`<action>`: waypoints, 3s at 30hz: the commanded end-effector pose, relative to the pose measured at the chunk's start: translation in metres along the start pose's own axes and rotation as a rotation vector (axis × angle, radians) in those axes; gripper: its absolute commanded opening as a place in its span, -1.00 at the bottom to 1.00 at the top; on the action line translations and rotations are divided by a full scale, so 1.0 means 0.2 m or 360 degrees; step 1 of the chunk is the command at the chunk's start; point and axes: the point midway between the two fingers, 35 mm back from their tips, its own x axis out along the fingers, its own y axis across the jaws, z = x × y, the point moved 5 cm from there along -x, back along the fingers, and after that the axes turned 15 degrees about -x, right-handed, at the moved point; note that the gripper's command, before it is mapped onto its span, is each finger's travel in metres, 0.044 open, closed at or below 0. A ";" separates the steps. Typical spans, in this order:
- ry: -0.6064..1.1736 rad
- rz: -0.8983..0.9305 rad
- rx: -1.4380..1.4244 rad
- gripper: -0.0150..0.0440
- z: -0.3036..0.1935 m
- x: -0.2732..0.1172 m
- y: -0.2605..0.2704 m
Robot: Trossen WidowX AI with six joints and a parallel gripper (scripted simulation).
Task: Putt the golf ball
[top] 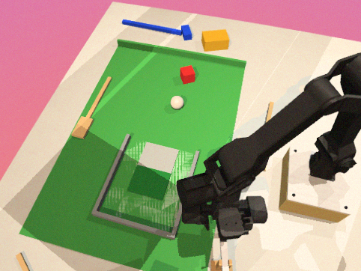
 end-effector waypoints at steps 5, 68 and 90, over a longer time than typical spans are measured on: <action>0.0000 -0.0001 0.0000 -0.25 0.00 0.00 0.00; 0.0231 -0.0189 0.1279 -0.49 -0.71 -0.76 0.12; 0.0350 -0.0280 0.2129 -0.49 -1.15 -0.94 0.49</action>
